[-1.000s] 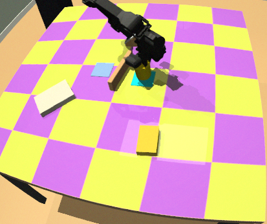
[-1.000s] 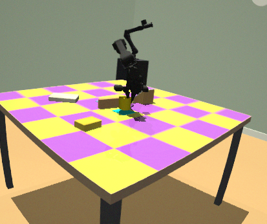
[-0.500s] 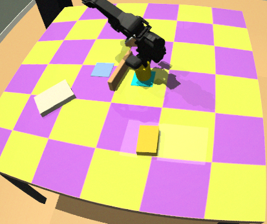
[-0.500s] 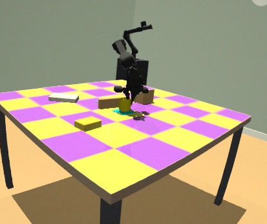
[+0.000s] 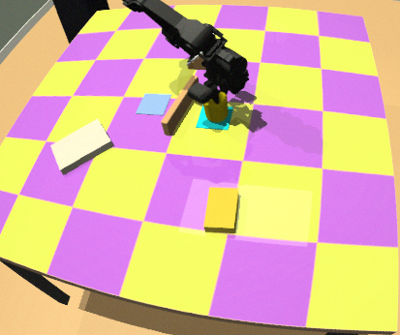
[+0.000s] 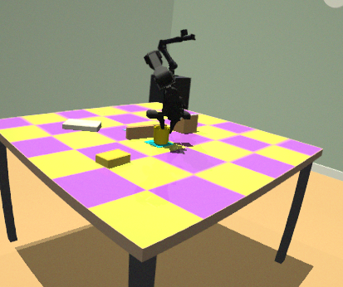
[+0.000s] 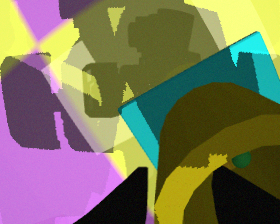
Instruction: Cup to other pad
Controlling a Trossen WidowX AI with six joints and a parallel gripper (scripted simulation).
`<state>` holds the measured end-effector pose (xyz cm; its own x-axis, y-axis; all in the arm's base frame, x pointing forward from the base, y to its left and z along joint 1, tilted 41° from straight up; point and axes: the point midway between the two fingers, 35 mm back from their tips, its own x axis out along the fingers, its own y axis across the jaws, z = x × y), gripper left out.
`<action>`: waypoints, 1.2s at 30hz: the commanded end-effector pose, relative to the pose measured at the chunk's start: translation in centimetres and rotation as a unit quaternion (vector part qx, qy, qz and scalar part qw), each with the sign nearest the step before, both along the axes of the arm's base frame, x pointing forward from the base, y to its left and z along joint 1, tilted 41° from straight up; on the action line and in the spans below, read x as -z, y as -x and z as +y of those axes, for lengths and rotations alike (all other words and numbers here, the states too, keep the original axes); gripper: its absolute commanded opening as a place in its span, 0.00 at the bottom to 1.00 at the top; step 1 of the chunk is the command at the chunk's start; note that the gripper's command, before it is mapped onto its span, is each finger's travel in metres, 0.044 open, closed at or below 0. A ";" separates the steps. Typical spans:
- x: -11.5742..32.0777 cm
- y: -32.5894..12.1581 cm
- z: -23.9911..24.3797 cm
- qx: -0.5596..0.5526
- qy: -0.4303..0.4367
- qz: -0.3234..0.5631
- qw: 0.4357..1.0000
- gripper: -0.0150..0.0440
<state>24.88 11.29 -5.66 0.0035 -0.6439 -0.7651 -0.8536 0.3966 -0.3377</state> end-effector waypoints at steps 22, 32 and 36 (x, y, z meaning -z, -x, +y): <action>-2.1 -0.1 1.9 -0.001 0.001 0.000 1.000 0.50; -3.1 -0.2 2.7 -0.002 0.001 0.000 1.000 0.50; -3.5 -0.2 3.0 -0.002 0.002 0.001 1.000 0.50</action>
<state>25.10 13.95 -2.50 0.0101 -0.6491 -0.7606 -0.8579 0.3852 -0.3400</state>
